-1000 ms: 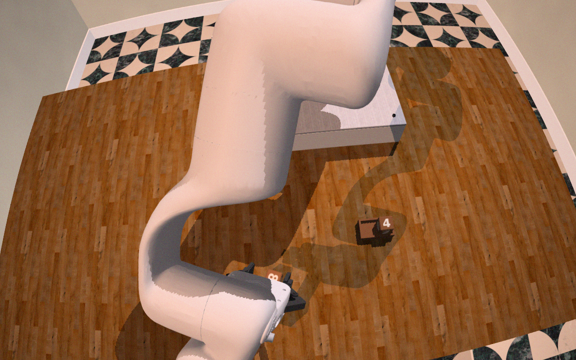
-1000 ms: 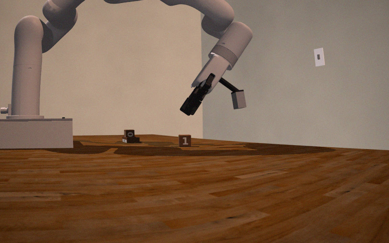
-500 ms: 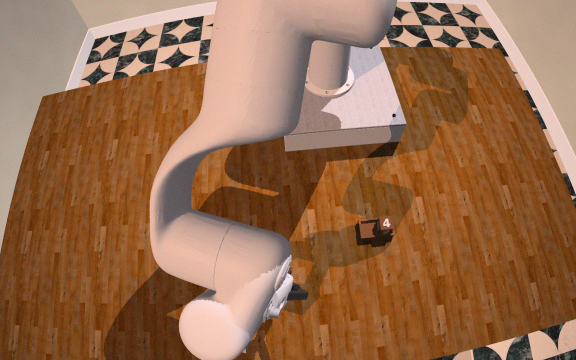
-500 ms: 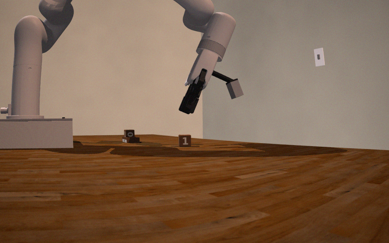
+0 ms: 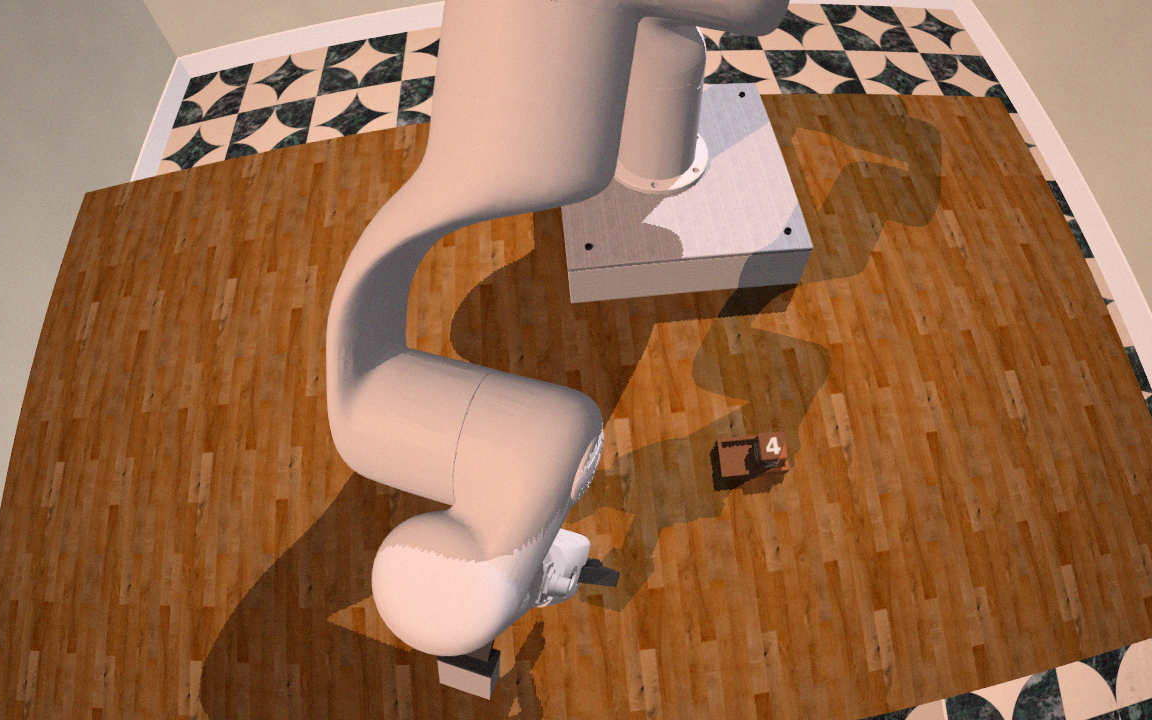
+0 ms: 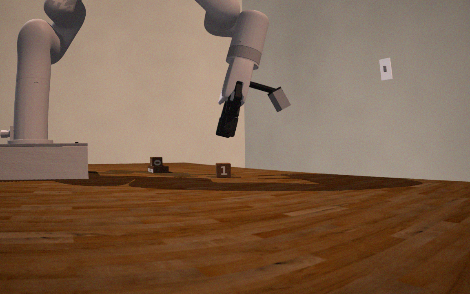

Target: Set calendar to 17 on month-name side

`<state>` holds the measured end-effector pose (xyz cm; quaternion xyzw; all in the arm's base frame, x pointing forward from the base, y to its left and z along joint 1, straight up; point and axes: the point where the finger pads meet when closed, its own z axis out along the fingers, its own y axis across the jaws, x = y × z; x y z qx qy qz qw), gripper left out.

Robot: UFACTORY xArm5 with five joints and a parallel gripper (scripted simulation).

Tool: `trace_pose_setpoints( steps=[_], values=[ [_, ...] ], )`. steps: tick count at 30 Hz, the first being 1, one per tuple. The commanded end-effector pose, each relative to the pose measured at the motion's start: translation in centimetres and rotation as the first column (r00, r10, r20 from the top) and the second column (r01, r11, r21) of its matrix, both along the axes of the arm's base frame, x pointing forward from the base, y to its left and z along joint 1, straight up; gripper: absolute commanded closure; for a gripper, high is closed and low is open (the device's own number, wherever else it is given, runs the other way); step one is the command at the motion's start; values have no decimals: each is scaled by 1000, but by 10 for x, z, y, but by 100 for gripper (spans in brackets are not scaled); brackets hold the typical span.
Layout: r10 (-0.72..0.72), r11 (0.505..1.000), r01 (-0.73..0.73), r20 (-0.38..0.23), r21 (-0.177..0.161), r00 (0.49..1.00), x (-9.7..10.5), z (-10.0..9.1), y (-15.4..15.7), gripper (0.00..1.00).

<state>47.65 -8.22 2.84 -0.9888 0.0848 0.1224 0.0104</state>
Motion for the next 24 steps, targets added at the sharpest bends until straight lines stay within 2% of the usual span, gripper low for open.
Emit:
trace_pose_setpoints(
  steps=[1, 4, 11, 12, 24],
  values=[
    [0, 1000, 5, 158, -27, 987, -1, 2, -1, 31],
    [0, 999, 8, 216, -37, 976, -3, 3, -1, 31],
    [1, 999, 9, 242, -42, 970, -4, 4, -1, 31],
    [1, 999, 9, 242, -42, 970, -4, 4, -1, 0],
    [1, 999, 9, 242, -42, 970, -4, 4, -1, 0]
  ],
)
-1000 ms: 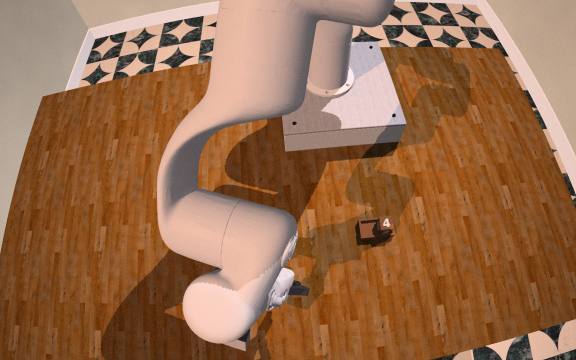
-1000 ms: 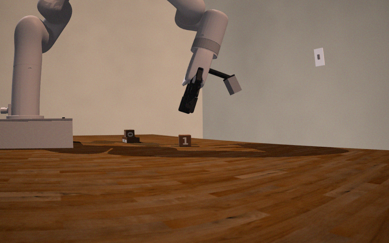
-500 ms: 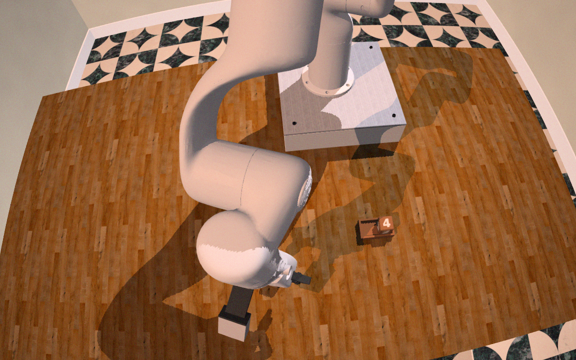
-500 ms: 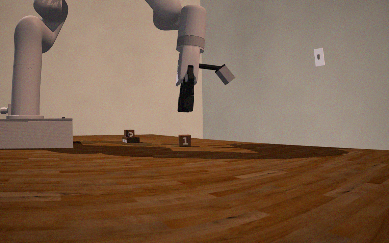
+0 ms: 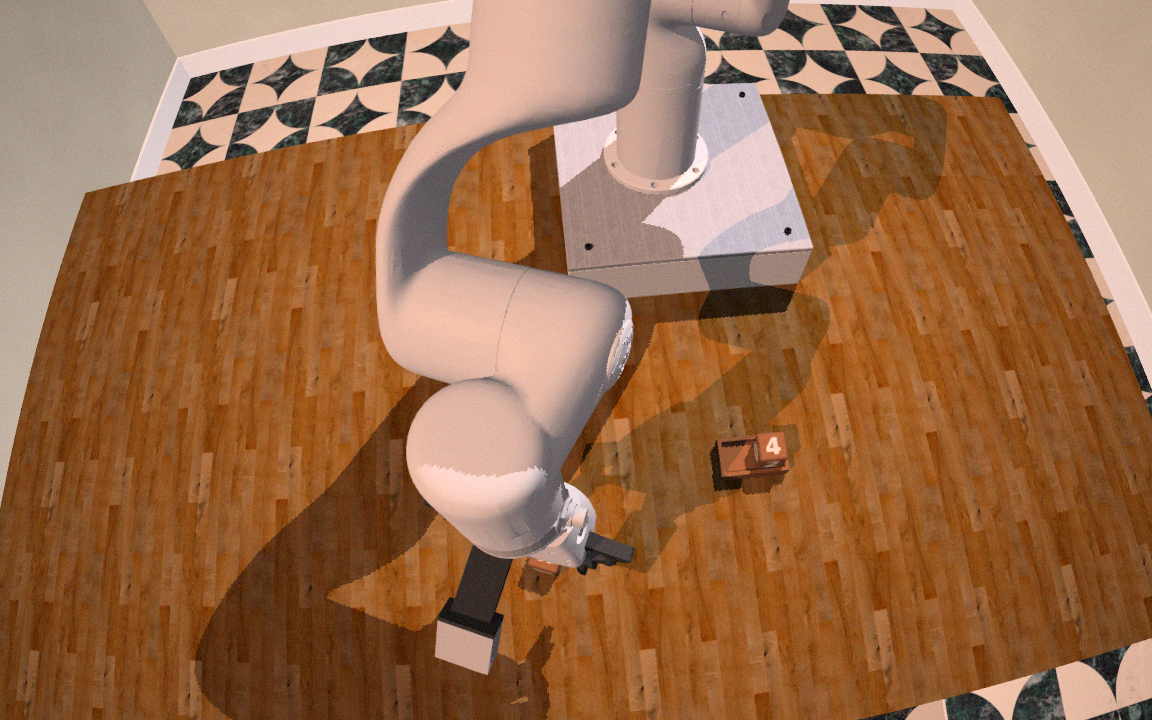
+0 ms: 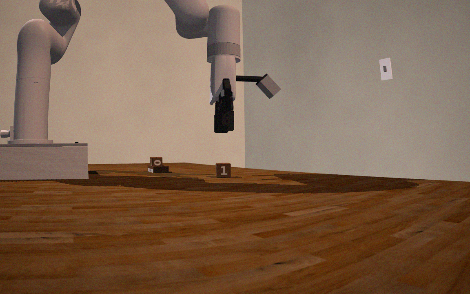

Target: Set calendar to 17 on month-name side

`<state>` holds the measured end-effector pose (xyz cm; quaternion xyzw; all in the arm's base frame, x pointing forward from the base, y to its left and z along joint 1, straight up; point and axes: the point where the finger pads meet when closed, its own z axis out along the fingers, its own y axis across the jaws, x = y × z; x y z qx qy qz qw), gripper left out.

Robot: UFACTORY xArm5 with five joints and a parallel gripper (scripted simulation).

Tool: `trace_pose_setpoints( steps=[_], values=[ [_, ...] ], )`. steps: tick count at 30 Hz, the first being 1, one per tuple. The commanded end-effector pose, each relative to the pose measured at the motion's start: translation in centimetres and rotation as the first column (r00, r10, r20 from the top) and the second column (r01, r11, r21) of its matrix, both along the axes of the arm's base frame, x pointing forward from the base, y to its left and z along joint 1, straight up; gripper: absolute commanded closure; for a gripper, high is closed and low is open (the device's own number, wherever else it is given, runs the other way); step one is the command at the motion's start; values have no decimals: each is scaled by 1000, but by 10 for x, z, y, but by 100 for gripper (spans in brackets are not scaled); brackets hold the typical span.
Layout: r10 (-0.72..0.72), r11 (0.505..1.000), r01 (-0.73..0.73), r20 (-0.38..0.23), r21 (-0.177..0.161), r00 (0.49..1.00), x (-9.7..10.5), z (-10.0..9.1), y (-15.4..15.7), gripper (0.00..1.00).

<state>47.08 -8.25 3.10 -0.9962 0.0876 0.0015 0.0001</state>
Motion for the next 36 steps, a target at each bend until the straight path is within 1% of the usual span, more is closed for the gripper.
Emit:
trace_pose_setpoints(
  steps=[1, 13, 14, 36],
  values=[
    [0, 1000, 0, 5, -1, 1000, 1, 1, 0, 0],
    [38, 999, -38, 5, -1, 999, -1, 3, 3, 0],
    [38, 999, -38, 5, -1, 999, -1, 3, 3, 53],
    [38, 999, -38, 5, -1, 999, -1, 3, 3, 53]
  ],
)
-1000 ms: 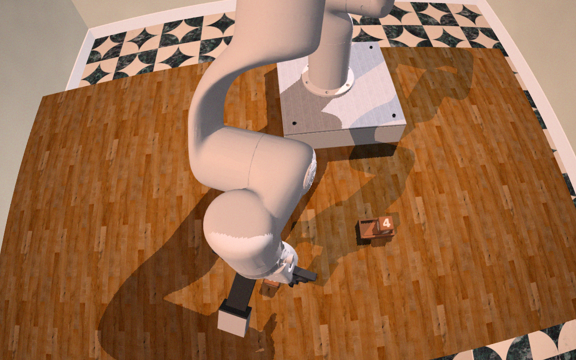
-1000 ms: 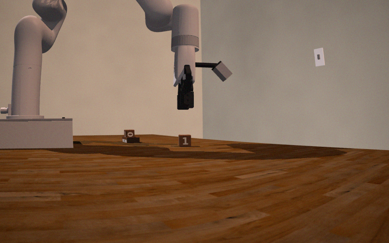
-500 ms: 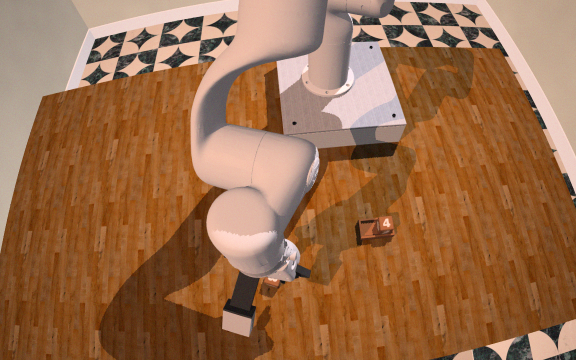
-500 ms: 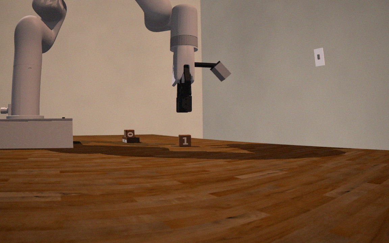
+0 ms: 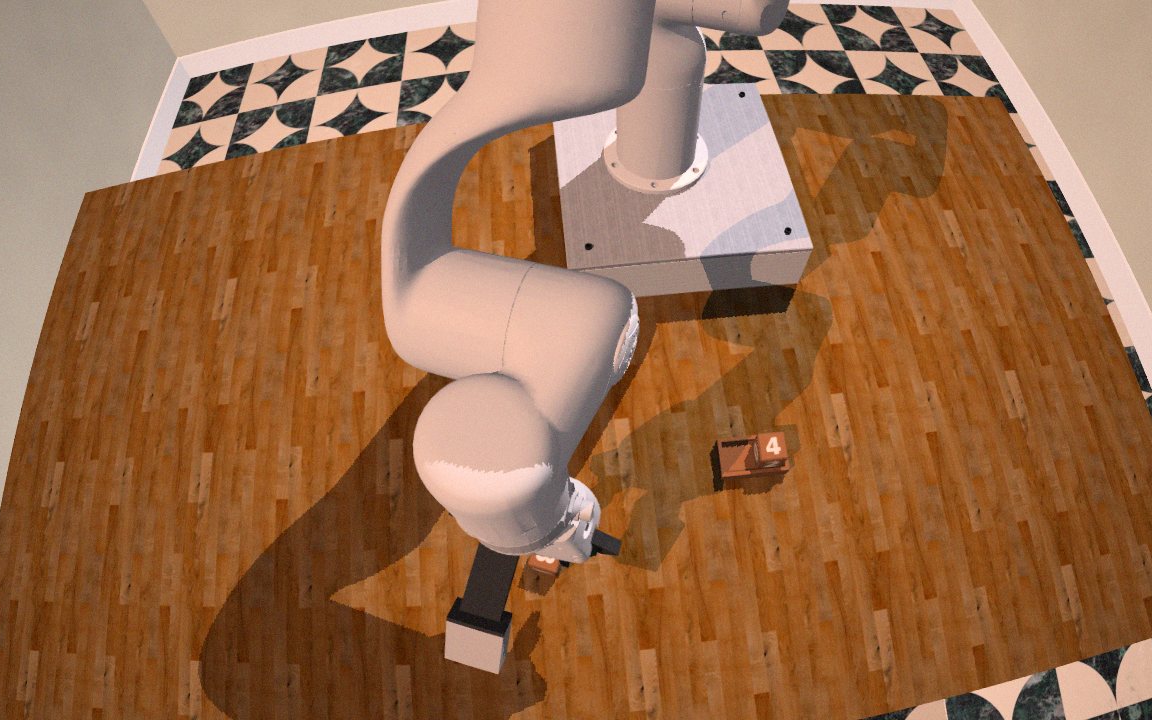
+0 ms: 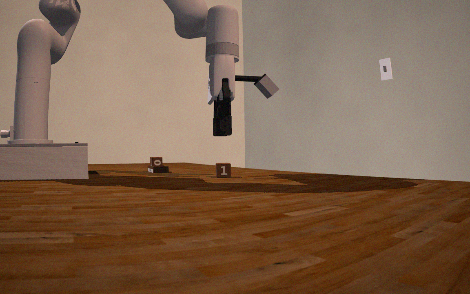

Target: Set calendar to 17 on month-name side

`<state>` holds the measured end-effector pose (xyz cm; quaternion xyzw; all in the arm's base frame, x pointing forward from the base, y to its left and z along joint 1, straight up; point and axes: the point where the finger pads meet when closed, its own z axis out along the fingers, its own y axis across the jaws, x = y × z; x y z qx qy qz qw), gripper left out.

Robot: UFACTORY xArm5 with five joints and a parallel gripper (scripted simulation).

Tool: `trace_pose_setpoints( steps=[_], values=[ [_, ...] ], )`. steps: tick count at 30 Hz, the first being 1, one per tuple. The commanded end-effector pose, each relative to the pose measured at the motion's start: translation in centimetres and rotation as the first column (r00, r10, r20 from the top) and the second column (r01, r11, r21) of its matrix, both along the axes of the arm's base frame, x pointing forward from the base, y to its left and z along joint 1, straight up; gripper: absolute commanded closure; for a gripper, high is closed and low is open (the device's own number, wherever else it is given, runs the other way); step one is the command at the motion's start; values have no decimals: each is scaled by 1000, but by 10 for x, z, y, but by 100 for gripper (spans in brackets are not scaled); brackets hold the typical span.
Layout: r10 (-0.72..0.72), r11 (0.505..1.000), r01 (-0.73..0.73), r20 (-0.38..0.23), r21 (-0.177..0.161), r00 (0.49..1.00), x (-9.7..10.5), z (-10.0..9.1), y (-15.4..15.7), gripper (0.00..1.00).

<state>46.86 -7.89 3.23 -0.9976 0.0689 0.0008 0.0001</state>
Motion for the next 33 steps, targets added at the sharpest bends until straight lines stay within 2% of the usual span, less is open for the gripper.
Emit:
trace_pose_setpoints(
  steps=[1, 20, 33],
  values=[
    [0, 1000, 0, 4, -1, 1000, 1, 1, 0, 53],
    [0, 1000, 0, 4, -1, 1000, 1, 1, 0, 53],
    [0, 1000, 0, 4, -1, 1000, 1, -7, 0, 53]
  ],
)
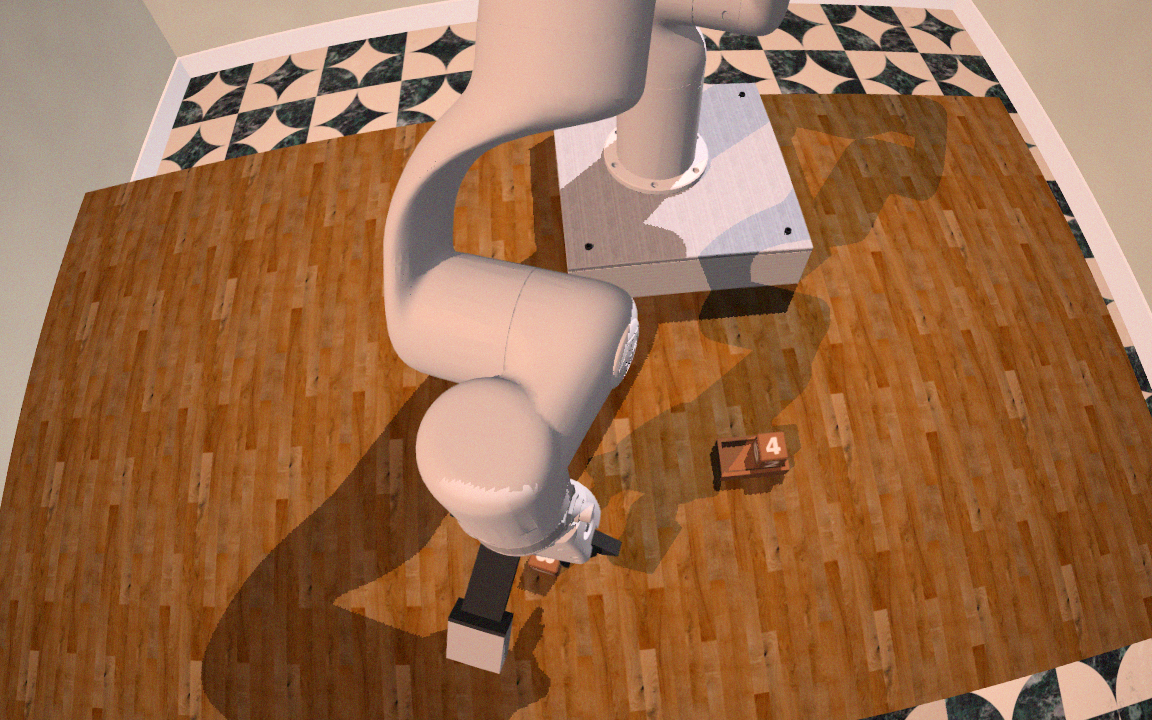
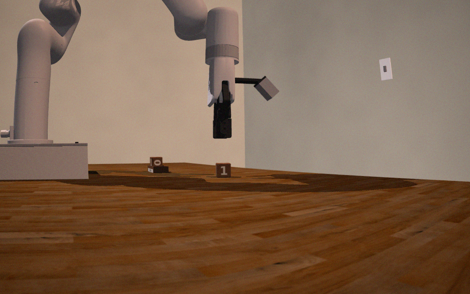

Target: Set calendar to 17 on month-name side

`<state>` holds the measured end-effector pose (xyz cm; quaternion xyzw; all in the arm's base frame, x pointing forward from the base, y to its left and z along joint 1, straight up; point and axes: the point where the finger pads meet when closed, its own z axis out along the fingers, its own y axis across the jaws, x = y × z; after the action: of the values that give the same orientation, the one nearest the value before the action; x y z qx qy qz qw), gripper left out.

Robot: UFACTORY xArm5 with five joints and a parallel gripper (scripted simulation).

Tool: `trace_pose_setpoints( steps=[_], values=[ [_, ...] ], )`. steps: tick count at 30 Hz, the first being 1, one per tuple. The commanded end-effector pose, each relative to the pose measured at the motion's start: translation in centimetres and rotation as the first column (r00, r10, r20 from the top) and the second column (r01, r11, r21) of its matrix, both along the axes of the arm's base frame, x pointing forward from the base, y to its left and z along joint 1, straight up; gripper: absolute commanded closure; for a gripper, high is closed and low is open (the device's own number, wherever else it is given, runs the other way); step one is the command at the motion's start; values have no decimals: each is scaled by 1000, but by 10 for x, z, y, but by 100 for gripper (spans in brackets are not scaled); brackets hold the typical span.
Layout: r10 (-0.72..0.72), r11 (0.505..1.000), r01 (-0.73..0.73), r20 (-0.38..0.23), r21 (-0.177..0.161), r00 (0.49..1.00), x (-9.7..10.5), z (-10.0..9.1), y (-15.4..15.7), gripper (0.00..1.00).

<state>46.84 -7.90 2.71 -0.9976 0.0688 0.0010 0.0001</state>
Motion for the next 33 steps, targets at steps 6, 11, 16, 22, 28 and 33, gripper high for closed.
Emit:
trace_pose_setpoints(
  steps=[6, 11, 16, 22, 28, 33],
  values=[
    [0, 1000, 0, 4, -1, 1000, 1, -10, 0, 53],
    [0, 1000, 0, 4, -1, 1000, 1, -18, 0, 53],
    [0, 1000, 0, 4, -1, 1000, 1, -23, 0, 53],
    [0, 1000, 0, 4, -1, 1000, 1, -32, -1, 53],
    [0, 1000, 0, 4, -1, 1000, 1, -39, -1, 53],
    [0, 1000, 0, 4, -1, 1000, 1, -41, -1, 53]
  ],
)
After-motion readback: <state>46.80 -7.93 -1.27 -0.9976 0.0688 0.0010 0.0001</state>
